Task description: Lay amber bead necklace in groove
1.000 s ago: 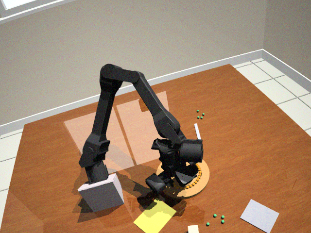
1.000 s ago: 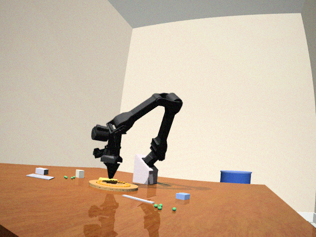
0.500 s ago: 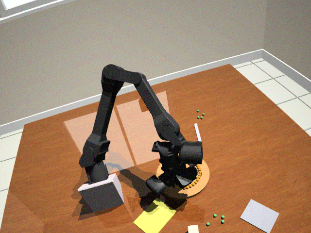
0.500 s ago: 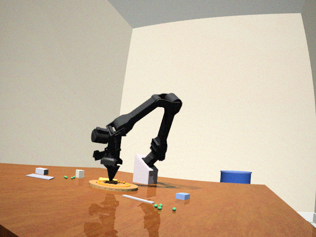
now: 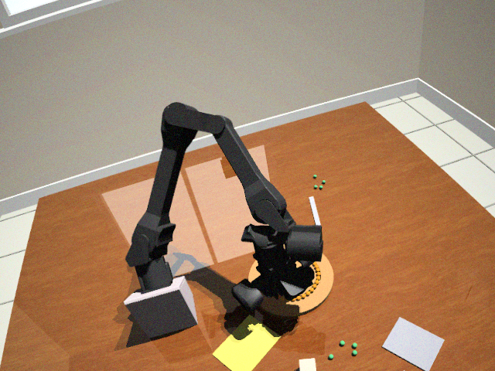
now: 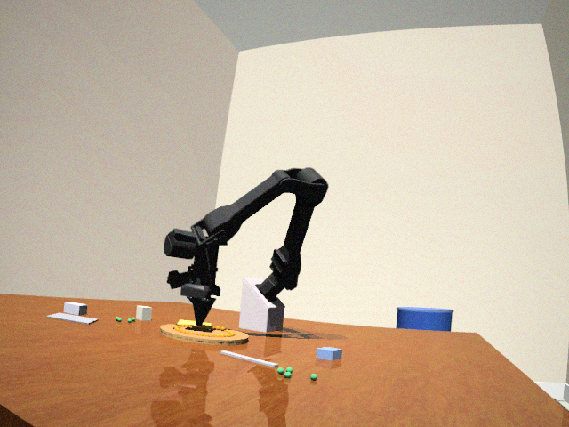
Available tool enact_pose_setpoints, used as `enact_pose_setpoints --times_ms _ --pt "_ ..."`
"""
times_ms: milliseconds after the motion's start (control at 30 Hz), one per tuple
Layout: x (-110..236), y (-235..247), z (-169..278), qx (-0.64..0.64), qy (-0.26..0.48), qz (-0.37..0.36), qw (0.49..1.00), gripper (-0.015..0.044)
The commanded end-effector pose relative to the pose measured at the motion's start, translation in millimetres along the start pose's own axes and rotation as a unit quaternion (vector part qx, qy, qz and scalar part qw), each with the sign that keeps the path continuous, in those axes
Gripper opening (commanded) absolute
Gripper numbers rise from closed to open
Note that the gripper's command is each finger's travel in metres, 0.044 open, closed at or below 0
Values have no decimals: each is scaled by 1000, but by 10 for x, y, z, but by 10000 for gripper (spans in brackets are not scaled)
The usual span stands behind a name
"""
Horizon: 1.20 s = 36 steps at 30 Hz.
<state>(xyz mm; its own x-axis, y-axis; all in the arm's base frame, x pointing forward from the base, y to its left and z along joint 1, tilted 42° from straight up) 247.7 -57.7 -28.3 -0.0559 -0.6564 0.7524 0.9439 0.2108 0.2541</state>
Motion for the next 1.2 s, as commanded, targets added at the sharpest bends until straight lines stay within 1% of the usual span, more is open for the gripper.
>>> enact_pose_setpoints --times_ms 0,533,867,1167 --pt "-2 10 5 2 2 -2 1000 0" --pt "-2 10 5 2 2 -2 1000 0" --pt "68 -28 2 -1 4 -3 1000 0" --pt "-29 -32 2 -1 5 -3 1000 0"
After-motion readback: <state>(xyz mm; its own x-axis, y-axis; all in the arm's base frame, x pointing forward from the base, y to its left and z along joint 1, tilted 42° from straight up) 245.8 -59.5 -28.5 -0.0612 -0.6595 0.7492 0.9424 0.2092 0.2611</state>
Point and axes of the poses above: the point midway between the two fingers, 35 mm back from their tips, its own x axis back along the fingers, its own y axis across the jaws, z = x × y, the point moved 6 cm from there along x, back along the fingers, and after that the axes turned 2 degrees about -x, right-handed, at the moved point
